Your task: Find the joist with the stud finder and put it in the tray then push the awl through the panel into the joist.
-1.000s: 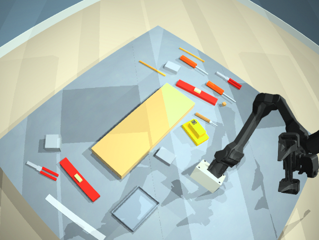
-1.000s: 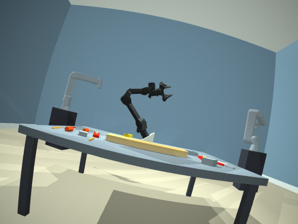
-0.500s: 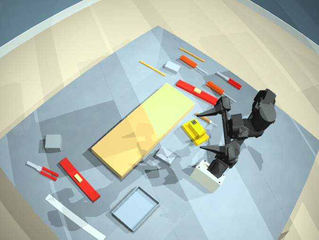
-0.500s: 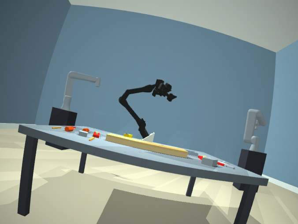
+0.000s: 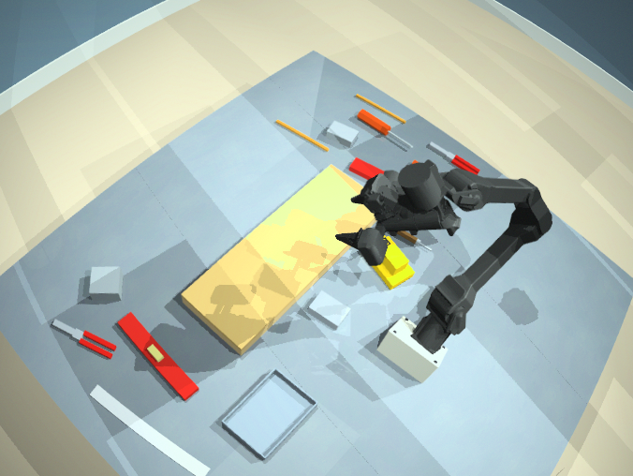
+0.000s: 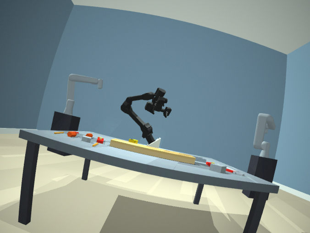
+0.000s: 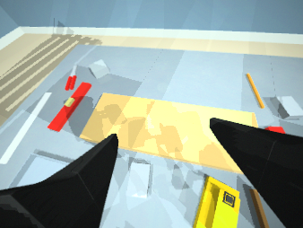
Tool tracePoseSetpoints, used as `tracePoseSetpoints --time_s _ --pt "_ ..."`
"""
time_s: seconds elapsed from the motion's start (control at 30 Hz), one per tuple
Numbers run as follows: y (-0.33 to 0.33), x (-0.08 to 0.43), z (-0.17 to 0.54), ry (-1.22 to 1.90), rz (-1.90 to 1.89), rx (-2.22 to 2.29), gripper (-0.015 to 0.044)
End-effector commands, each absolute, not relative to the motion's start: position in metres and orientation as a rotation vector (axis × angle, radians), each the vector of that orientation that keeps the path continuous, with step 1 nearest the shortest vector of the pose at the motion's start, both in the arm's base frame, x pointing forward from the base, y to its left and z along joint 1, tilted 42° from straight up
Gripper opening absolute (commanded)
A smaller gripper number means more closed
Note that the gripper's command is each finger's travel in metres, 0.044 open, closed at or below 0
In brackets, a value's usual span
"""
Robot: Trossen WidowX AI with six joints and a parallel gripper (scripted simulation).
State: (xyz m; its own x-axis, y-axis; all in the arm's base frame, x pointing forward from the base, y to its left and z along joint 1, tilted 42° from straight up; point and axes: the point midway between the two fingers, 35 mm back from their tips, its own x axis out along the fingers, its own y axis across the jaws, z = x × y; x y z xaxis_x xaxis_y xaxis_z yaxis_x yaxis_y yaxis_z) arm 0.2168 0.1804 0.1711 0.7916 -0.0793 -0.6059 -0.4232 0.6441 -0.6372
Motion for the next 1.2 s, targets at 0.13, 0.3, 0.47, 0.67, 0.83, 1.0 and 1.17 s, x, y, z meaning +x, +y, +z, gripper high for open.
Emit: tracePoseSetpoints --time_s 0.13,0.3,0.47,0.67,0.83,1.0,1.17 --pt "0.05 0.232 0.146 0.899 -0.221 -0.676 0.044" --pt "-0.02 0.212 0.133 1.029 -0.483 -0.543 0.044" --pt "-0.037 0.202 0.13 1.064 -0.56 -0.501 0.044" --pt "-0.037 0.202 0.13 1.064 -0.56 -0.501 0.044" --pt "-0.039 0.2 0.131 1.064 -0.56 -0.501 0.044" --pt "-0.041 0.199 0.131 1.064 -0.559 -0.501 0.044" --pt "-0.045 0.2 0.125 1.066 -0.559 -0.499 0.044"
